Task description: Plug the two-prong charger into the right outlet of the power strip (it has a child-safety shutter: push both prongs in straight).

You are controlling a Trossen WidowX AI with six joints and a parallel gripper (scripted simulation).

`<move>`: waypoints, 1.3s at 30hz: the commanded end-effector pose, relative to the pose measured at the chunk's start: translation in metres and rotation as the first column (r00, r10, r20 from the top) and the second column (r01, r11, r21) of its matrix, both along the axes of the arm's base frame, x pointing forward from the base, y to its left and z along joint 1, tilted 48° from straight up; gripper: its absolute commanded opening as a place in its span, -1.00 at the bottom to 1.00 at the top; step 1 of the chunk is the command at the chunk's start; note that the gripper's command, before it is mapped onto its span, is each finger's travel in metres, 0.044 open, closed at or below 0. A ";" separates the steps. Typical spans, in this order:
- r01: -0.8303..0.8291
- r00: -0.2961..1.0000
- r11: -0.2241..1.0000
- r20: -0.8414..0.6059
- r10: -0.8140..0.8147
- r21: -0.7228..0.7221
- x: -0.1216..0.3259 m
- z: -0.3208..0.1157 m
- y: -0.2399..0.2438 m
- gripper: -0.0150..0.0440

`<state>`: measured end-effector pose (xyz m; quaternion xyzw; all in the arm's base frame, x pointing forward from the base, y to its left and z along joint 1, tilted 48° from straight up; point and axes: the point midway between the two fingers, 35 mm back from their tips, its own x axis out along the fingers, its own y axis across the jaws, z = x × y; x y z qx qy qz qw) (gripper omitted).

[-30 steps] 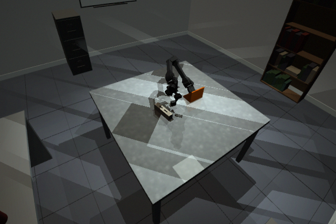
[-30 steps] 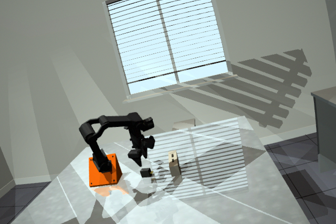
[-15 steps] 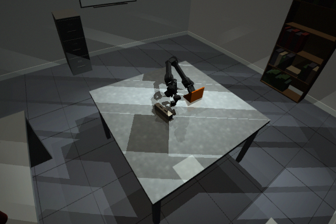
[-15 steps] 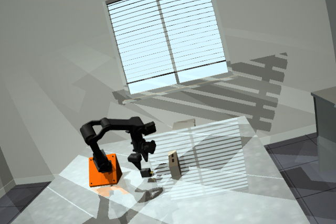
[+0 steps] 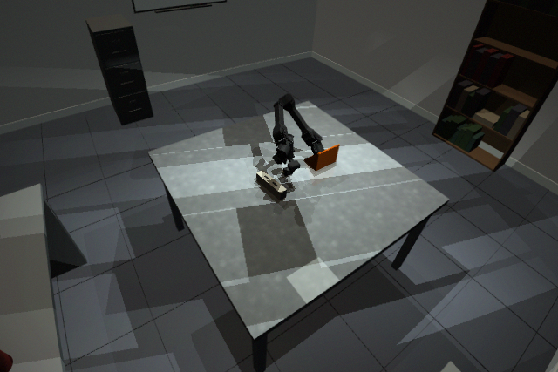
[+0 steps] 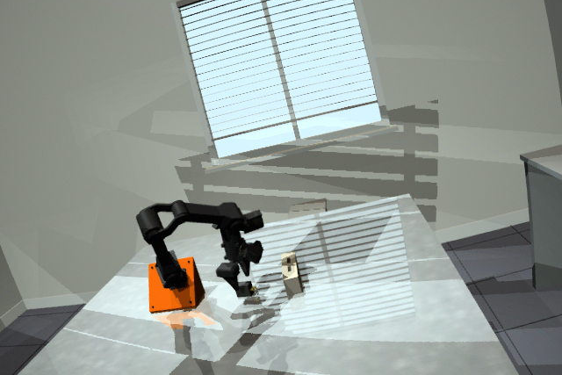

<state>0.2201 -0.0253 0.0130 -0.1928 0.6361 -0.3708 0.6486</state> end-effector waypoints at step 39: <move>0.001 1.000 1.000 0.000 -0.001 -0.003 -0.001 -0.018 -0.022 -0.31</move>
